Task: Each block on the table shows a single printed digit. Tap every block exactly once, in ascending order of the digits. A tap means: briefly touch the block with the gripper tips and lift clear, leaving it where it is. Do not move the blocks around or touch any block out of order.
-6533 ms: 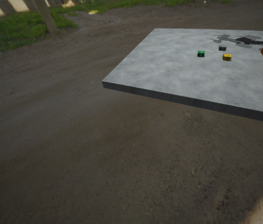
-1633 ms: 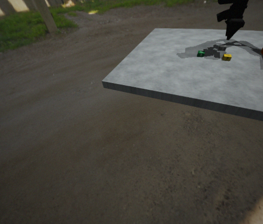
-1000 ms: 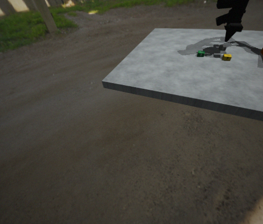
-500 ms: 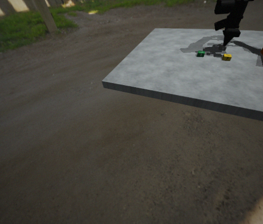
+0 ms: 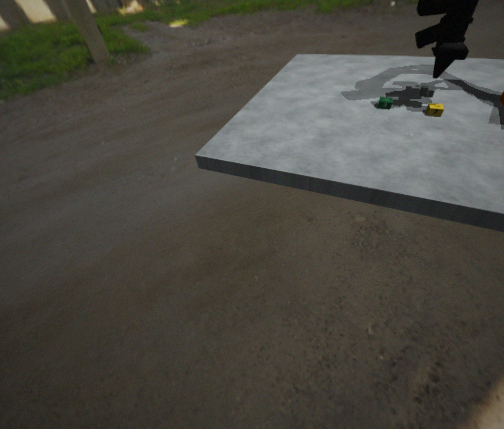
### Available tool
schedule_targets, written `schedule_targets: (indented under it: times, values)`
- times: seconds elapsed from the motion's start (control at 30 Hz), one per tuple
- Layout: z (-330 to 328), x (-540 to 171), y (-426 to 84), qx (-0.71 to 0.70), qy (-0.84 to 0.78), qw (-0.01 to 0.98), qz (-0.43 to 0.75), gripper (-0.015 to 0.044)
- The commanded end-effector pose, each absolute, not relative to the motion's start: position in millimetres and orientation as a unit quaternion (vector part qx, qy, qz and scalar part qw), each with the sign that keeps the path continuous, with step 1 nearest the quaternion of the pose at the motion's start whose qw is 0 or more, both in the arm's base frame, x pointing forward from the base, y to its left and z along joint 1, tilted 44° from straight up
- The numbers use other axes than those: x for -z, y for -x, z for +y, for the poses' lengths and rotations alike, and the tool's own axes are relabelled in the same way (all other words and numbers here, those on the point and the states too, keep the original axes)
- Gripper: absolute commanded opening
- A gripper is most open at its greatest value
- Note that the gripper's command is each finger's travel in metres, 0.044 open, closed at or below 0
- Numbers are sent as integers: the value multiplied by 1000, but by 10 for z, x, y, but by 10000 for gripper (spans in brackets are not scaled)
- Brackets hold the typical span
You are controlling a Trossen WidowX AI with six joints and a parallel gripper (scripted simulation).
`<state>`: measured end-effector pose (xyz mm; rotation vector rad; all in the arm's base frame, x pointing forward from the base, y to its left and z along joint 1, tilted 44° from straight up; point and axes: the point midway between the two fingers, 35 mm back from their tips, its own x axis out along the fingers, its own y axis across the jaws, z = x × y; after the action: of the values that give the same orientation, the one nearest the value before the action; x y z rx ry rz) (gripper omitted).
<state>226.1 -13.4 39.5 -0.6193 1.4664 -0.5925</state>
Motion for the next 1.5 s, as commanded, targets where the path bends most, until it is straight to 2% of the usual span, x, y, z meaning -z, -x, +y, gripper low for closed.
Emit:
schedule_targets:
  times: [0.0,0.13,0.3,0.73,0.9,1.07,1.47]
  values:
    - [97,-596,-2297,258,269,665,647,20]
    - [408,-934,-2256,260,270,664,647,20]
    - [467,-935,-2315,260,270,664,647,20]
    - [1250,-224,-3369,259,267,667,646,20]
    - [1188,-127,-3397,259,267,667,646,20]
    - [714,354,-3411,260,267,667,645,20]
    - [612,458,-3416,260,268,667,645,20]
